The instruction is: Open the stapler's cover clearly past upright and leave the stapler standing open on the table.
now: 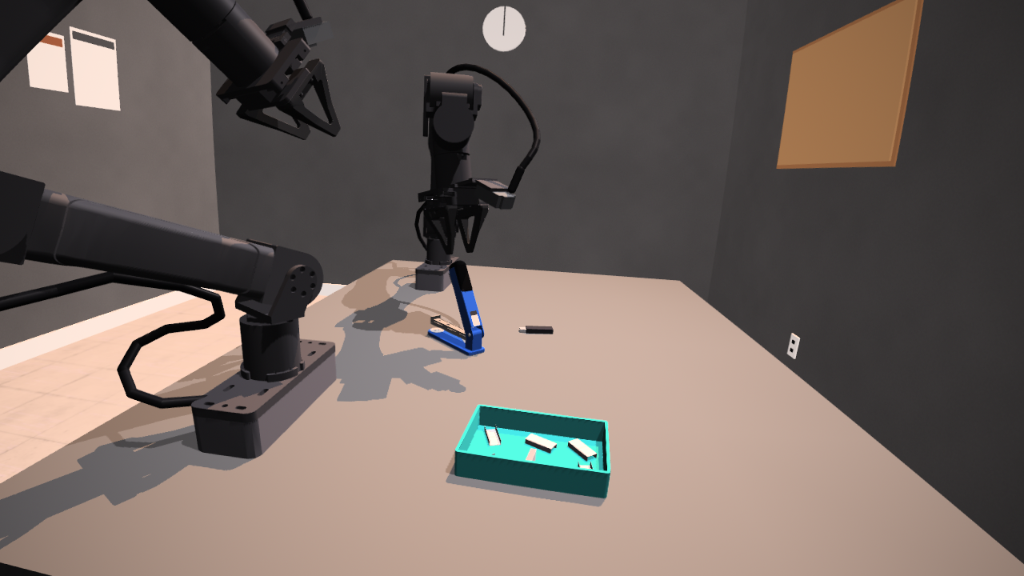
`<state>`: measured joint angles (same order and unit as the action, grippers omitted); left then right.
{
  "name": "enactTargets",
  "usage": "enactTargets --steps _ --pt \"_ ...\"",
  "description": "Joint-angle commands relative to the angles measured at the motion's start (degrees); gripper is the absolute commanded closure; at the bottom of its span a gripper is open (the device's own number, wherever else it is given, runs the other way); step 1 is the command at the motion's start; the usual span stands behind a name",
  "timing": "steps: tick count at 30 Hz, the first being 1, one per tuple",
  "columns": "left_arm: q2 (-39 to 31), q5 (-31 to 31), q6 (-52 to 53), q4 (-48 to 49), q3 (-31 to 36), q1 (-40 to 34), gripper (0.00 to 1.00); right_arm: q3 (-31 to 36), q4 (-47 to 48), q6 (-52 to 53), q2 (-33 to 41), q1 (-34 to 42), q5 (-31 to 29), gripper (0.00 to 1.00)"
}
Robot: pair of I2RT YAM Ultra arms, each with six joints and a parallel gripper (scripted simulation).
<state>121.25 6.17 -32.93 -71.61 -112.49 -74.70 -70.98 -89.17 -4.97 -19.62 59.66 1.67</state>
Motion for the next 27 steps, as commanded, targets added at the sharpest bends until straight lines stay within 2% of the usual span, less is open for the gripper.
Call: enactTargets --steps 1,5,10,11,14,21,27 --pt "-0.06 0.62 -0.99 -4.56 -4.39 -1.31 0.58 -1.05 -0.49 0.33 -0.12 -0.15 0.03 0.44" --pt "-1.46 0.73 -1.57 -8.05 -7.40 -1.88 0.58 -1.05 -0.49 0.33 -0.12 -0.15 0.03 0.44" --pt "-1.90 0.20 -0.88 -7.59 -6.37 -1.17 0.58 -1.05 -0.49 0.33 -0.12 -0.15 0.03 0.44" --pt "-1.93 0.79 -0.78 -7.19 -6.35 -1.17 0.54 -1.05 -0.49 0.33 -0.12 -0.15 0.03 0.44" --pt "-1.95 1.10 -0.09 -6.04 -6.29 -1.21 0.54 -1.05 -0.49 0.33 -0.12 -0.15 0.03 0.44" --pt "-2.40 5.87 3.56 9.04 -2.70 -2.67 0.54 -1.05 -0.49 0.33 -0.12 -0.15 0.03 0.44" --pt "-4.47 10.59 7.34 24.00 6.11 -4.39 0.54 -1.05 -0.49 0.33 -0.12 -0.15 0.03 0.44"
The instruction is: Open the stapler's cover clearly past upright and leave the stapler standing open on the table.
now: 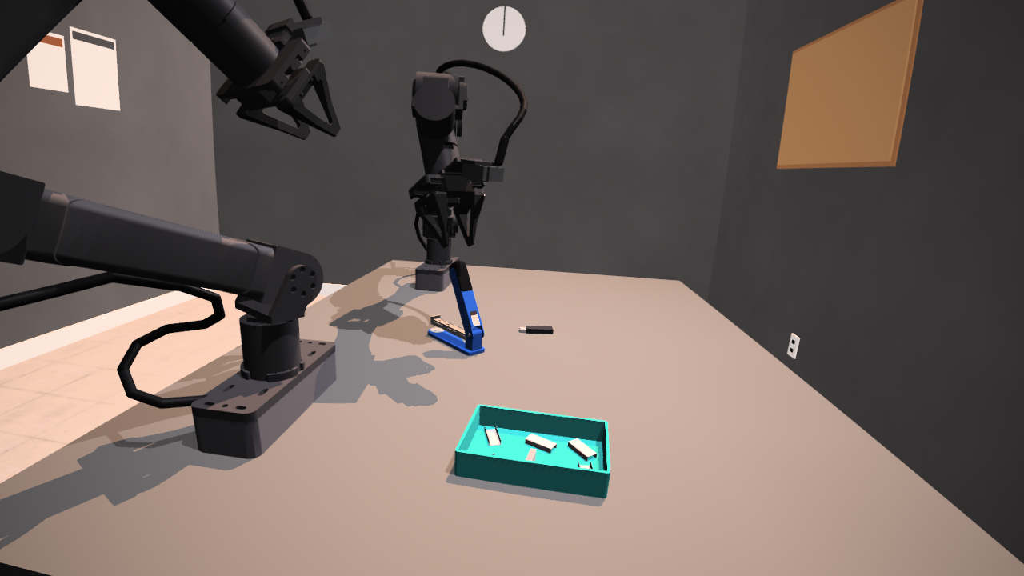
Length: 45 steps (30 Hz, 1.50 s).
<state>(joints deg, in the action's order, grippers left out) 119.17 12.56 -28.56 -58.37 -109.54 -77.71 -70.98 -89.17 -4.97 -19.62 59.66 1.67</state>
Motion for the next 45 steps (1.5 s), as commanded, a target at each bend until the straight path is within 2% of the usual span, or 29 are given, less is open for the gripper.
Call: enactTargets --steps 1,4,5,19,21,22,36,38,39,45 --pt "-2.94 4.92 3.57 13.28 4.88 -1.63 0.54 -1.05 -0.49 0.33 -0.12 -0.15 0.03 0.44" --pt "-3.51 5.57 4.15 15.74 6.59 -1.87 0.54 -1.05 -0.49 0.33 -0.12 -0.15 0.03 0.44" --pt "-4.77 6.48 5.30 20.67 9.84 -2.09 0.54 -1.05 -0.49 0.33 -0.12 -0.15 0.03 0.44" --pt "-10.41 17.30 11.69 57.00 31.68 -5.43 0.54 -1.05 -0.49 0.33 -0.12 -0.15 0.03 0.44" --pt "-10.41 17.30 11.69 57.00 31.68 -5.43 0.54 -1.05 -0.49 0.33 -0.12 -0.15 0.03 0.44" --pt "-10.67 18.18 12.76 61.85 34.00 -5.63 0.54 -1.05 -0.49 0.33 -0.12 -0.15 0.03 0.44" --pt "-13.10 31.38 16.50 99.08 55.88 -9.94 0.54 -1.05 -0.49 0.33 -0.12 -0.15 0.03 0.44" --pt "-13.10 31.38 16.50 99.08 55.88 -9.94 0.54 -1.05 -0.49 0.33 -0.12 -0.15 0.03 0.44" --pt "-12.72 32.35 18.00 104.39 57.81 -10.23 0.54 -1.05 -0.49 0.33 -0.12 -0.15 0.03 0.44" --pt "-13.10 37.16 18.69 117.59 66.64 -12.70 0.54 -1.05 -0.49 0.33 -0.12 -0.15 0.03 0.44"
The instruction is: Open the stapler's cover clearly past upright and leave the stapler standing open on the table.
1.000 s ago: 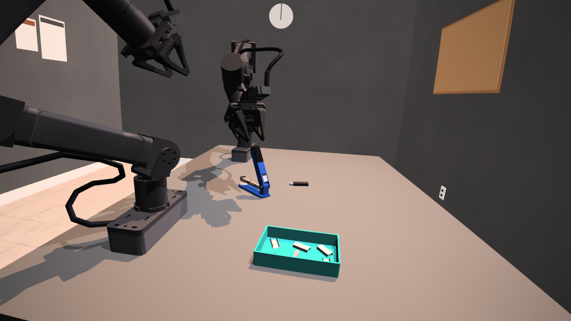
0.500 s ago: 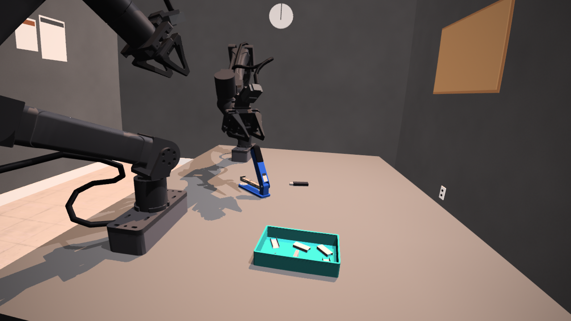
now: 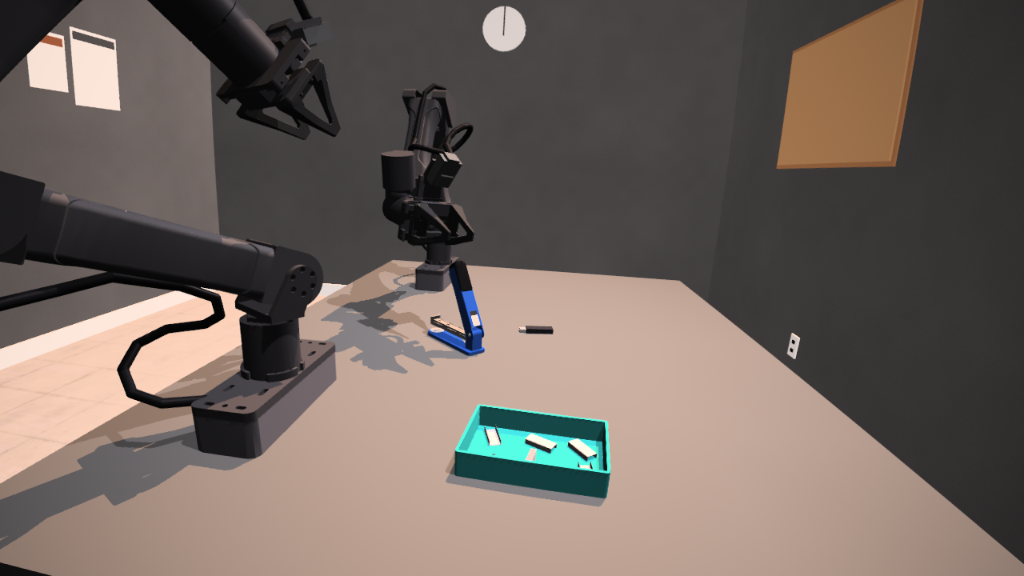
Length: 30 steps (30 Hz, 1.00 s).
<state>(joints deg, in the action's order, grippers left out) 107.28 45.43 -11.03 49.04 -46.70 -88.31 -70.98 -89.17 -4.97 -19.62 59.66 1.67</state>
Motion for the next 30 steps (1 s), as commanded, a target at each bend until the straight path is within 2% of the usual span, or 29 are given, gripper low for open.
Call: enactTargets --steps 1,6,16,30 --pt "-1.09 4.91 0.78 12.09 5.51 -3.05 0.54 -1.05 -0.49 0.33 -0.12 -0.15 0.03 0.44" --pt "2.82 9.18 -1.58 17.24 11.80 -7.00 0.54 -1.05 -0.49 0.33 -0.12 -0.15 0.03 0.44" --pt "6.61 10.07 1.95 25.16 17.71 -9.04 0.54 -1.05 -0.49 0.33 -0.12 -0.15 0.03 0.44" --pt "7.10 7.27 3.09 24.26 15.33 -6.72 0.54 -1.05 -0.49 0.33 -0.12 -0.15 0.03 0.44"
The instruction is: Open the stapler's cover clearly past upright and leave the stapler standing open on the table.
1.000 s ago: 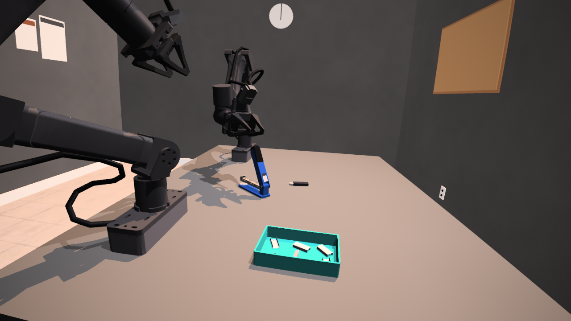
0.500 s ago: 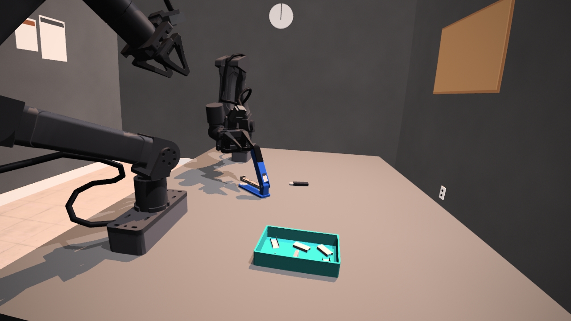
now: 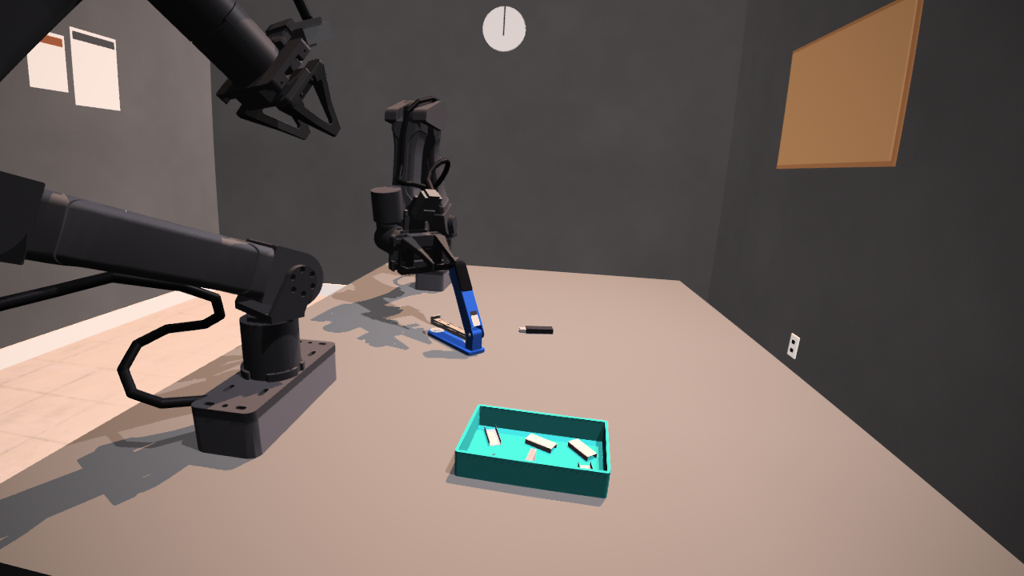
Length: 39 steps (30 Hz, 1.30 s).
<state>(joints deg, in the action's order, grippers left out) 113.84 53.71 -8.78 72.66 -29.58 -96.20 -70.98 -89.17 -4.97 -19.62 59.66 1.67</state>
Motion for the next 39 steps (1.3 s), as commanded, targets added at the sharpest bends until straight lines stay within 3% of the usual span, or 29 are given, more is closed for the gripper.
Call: enactTargets --steps 1,39 --pt "0.55 -1.25 0.92 0.48 -2.00 1.42 0.54 -1.05 -0.49 0.33 -0.12 -0.15 0.03 0.44" --pt "5.06 -7.29 2.43 -0.92 -8.46 7.53 0.54 -1.05 -0.49 0.33 -0.12 -0.15 0.03 0.44"
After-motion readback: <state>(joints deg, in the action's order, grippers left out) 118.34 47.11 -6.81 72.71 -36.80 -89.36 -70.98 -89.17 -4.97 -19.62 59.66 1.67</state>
